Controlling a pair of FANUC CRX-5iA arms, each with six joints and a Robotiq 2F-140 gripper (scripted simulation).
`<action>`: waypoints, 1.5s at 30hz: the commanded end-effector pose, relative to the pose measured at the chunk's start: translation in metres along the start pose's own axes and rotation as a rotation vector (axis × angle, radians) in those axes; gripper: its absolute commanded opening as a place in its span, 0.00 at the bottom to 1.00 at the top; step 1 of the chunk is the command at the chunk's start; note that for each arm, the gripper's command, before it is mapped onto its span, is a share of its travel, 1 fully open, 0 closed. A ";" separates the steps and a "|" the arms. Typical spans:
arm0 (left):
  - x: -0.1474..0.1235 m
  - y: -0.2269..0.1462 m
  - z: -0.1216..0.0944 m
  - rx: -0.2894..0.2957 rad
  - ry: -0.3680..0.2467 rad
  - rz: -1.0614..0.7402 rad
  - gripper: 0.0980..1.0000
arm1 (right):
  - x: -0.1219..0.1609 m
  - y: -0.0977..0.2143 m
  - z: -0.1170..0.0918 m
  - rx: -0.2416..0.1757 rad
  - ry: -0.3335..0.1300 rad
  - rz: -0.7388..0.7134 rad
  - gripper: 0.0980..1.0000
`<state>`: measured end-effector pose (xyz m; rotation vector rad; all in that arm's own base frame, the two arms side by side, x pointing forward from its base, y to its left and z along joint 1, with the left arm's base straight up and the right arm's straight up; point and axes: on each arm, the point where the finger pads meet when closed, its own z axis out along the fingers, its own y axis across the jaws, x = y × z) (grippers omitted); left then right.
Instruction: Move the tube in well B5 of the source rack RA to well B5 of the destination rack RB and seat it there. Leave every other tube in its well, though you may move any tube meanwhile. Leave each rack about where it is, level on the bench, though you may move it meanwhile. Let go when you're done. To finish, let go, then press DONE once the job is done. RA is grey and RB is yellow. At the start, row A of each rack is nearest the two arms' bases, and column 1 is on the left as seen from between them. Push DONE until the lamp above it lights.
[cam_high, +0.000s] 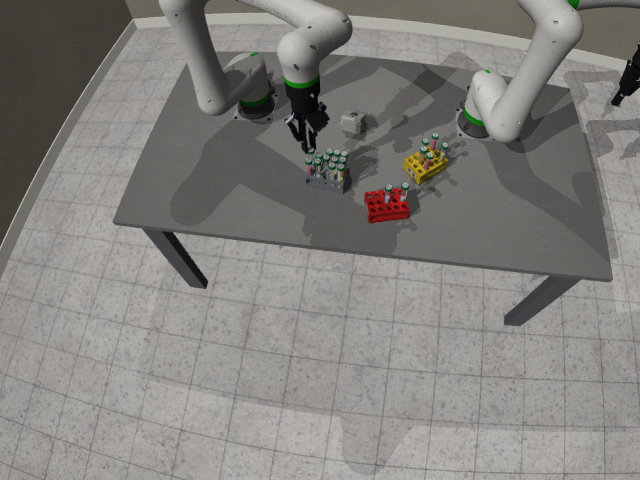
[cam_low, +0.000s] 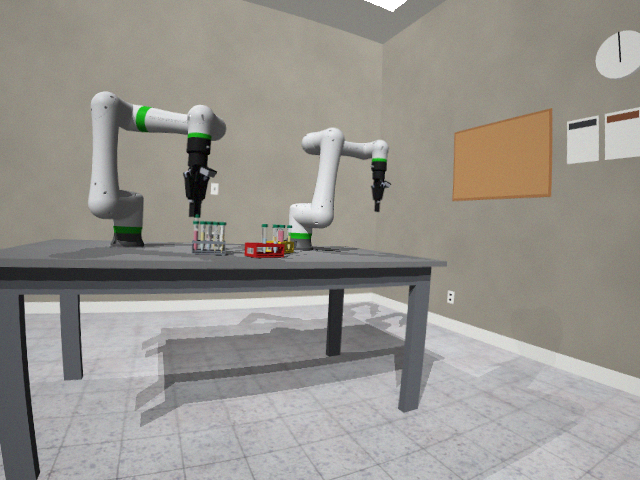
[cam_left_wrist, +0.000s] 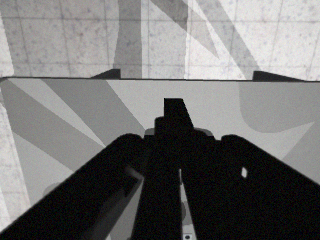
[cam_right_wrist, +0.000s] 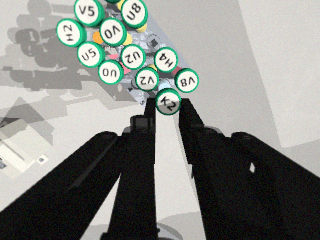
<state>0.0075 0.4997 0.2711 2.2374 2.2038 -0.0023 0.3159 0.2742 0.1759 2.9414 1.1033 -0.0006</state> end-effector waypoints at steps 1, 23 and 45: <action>0.000 0.000 -0.001 0.000 0.002 0.000 0.00 | 0.000 0.000 -0.003 0.000 0.002 0.000 0.00; 0.000 0.000 -0.001 0.000 0.002 0.000 0.00 | 0.000 0.000 -0.023 0.000 0.002 0.000 0.00; 0.000 0.000 -0.001 0.000 0.002 0.000 0.00 | 0.000 0.000 -0.042 0.000 0.002 0.000 0.00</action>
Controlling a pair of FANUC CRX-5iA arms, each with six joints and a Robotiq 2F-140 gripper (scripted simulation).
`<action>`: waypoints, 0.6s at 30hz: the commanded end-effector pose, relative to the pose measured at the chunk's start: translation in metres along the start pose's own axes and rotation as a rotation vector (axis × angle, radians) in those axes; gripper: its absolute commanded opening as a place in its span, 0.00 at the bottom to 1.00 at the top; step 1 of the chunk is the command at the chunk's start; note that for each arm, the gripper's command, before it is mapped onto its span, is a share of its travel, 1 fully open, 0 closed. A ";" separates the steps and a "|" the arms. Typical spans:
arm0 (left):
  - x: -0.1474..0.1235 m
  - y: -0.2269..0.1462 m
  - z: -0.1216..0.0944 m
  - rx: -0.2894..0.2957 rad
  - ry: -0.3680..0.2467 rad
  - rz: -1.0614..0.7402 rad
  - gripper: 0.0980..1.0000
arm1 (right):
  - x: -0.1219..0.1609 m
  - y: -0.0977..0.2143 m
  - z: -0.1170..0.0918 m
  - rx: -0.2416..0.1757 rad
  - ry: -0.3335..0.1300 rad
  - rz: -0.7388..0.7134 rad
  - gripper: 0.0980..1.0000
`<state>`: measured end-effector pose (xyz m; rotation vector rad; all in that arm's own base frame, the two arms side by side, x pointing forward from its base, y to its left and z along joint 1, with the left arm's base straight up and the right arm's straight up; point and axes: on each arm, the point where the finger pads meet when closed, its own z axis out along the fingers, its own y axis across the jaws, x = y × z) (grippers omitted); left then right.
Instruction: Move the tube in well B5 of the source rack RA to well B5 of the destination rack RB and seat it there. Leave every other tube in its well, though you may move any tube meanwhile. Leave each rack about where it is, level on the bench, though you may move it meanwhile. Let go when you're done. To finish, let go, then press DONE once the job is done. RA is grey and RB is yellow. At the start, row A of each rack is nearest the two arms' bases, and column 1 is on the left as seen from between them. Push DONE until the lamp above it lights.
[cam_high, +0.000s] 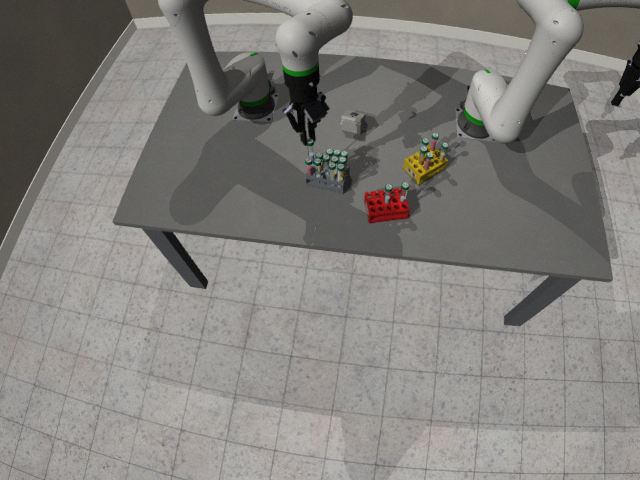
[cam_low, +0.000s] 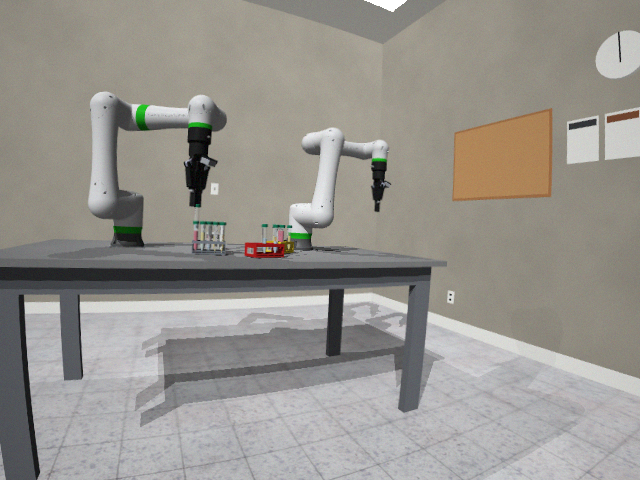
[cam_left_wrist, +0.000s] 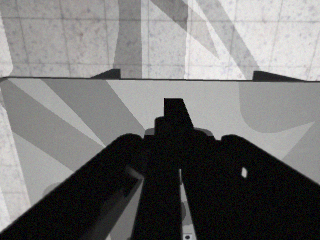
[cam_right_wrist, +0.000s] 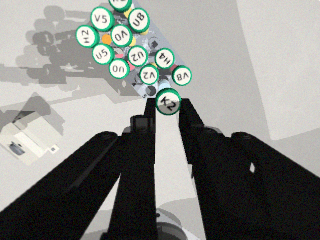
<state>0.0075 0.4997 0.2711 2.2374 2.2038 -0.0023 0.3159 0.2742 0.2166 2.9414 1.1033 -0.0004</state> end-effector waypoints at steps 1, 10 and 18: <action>0.000 0.000 -0.001 0.000 0.002 0.000 0.00 | 0.000 0.000 -0.002 0.000 0.001 0.000 0.00; 0.000 0.000 -0.001 0.000 0.002 0.000 0.00 | -0.005 -0.006 -0.005 0.000 0.001 0.000 0.00; 0.000 0.000 -0.001 0.000 0.002 0.000 0.00 | -0.011 -0.014 -0.005 0.000 0.001 0.000 0.00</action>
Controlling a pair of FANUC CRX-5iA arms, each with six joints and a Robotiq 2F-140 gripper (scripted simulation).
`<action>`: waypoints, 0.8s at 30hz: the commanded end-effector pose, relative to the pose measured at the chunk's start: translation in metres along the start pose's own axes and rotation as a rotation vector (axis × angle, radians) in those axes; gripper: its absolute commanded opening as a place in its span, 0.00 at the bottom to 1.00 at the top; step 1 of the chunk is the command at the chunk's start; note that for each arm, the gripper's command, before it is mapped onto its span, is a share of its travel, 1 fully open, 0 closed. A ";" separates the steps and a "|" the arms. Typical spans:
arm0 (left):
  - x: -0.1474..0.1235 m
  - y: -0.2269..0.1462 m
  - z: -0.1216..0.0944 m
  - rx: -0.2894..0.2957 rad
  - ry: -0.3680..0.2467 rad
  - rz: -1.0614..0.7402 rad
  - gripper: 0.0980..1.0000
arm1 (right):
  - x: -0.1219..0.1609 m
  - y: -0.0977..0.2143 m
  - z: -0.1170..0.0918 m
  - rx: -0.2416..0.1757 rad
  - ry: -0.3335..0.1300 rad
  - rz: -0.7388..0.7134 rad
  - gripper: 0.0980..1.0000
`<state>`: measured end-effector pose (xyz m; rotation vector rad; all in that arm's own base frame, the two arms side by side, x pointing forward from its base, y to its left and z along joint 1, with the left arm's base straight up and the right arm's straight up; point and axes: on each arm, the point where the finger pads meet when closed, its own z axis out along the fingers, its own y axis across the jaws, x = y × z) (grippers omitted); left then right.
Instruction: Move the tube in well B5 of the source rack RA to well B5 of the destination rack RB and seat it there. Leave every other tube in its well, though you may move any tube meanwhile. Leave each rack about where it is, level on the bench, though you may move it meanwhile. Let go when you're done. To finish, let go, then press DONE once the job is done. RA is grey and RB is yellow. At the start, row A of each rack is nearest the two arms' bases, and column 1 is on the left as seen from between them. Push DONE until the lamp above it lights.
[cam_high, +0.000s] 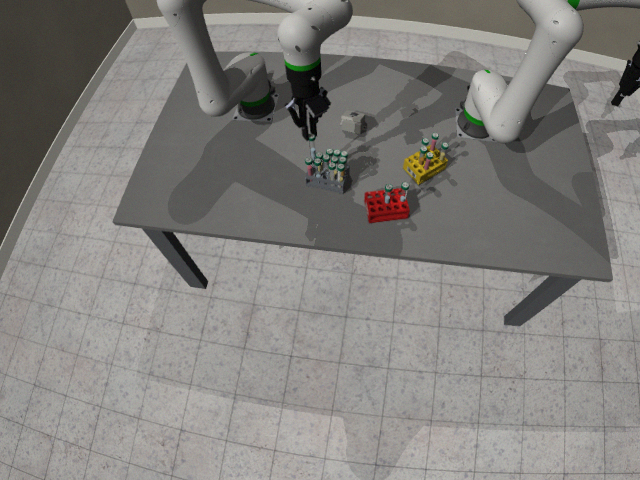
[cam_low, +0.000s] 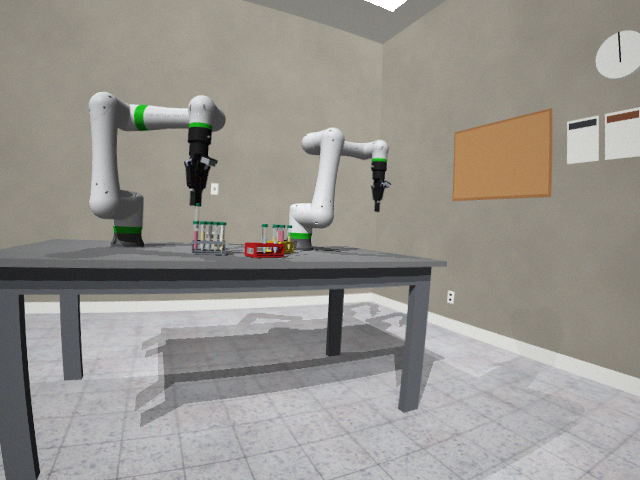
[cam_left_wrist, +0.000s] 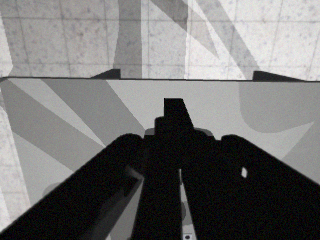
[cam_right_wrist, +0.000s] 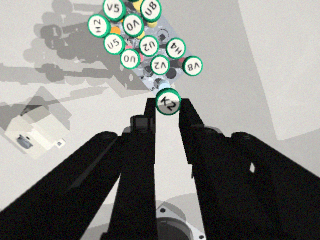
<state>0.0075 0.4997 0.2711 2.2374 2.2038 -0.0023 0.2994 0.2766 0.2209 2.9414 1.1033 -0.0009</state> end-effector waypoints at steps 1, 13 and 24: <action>0.000 0.000 -0.001 0.000 0.002 0.000 0.00 | -0.002 -0.002 -0.001 0.000 0.002 0.000 0.00; 0.000 0.000 -0.001 0.000 0.002 0.000 0.00 | -0.015 -0.018 -0.001 0.000 0.002 0.000 0.00; 0.000 0.000 -0.001 0.000 0.002 0.000 0.00 | -0.024 -0.029 -0.001 0.000 0.002 0.000 0.00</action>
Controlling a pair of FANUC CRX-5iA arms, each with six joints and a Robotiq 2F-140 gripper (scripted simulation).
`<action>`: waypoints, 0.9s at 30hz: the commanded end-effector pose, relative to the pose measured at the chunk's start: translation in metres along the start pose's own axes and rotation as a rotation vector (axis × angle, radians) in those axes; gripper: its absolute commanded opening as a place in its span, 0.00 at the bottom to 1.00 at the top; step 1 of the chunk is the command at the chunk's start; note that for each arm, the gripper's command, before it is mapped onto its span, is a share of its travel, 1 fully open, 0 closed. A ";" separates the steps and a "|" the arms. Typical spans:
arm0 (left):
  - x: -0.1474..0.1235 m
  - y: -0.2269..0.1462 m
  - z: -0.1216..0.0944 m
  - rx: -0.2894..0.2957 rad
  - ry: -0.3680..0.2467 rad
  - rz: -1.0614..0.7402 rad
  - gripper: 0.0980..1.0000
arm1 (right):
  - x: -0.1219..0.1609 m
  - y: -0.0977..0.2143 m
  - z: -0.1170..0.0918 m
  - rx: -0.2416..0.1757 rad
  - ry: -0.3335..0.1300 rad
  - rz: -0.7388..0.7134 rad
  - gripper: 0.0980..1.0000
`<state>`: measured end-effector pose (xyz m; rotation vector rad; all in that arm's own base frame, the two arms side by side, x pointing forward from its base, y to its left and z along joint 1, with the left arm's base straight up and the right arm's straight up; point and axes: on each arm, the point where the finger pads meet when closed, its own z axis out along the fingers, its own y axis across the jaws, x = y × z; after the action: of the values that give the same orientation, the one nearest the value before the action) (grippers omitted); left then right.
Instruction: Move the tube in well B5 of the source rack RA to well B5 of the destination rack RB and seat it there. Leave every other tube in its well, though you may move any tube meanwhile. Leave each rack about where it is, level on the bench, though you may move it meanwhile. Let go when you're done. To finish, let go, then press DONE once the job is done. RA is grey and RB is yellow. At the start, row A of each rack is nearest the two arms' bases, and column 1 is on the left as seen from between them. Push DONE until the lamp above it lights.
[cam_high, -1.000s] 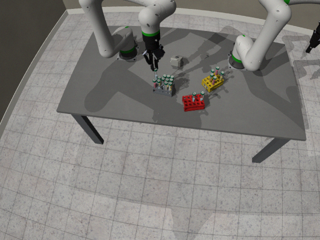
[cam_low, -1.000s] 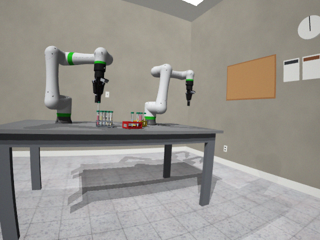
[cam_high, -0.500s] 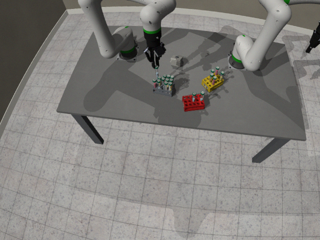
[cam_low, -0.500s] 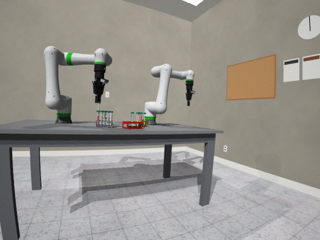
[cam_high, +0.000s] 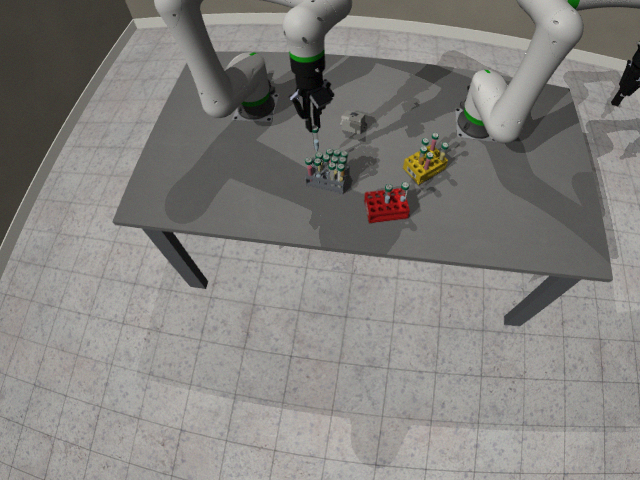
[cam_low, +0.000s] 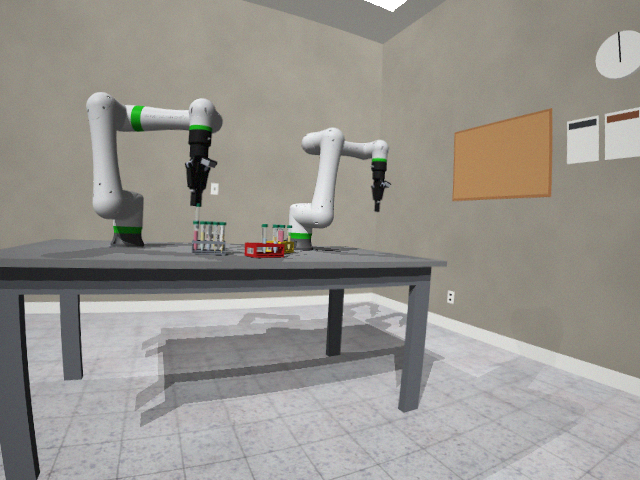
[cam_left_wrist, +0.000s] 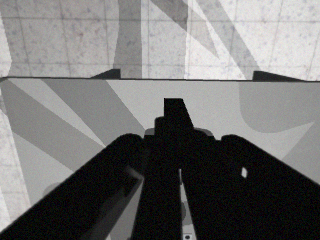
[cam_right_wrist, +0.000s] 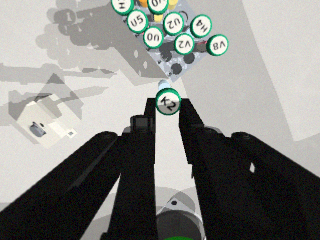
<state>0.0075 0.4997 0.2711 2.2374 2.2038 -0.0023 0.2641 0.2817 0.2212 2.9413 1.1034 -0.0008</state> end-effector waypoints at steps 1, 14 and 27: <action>0.000 0.000 -0.001 0.000 0.002 0.000 0.00 | -0.002 -0.003 -0.001 0.000 0.002 0.000 0.00; 0.000 0.000 -0.001 0.000 0.002 0.000 0.00 | 0.005 -0.019 -0.001 0.000 0.002 0.000 0.00; 0.000 0.000 -0.001 0.000 0.002 0.000 0.00 | 0.037 -0.038 -0.001 0.000 0.002 0.000 0.00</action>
<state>0.0075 0.4997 0.2711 2.2374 2.2038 -0.0023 0.2656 0.3313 0.2214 2.9414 1.1033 -0.0002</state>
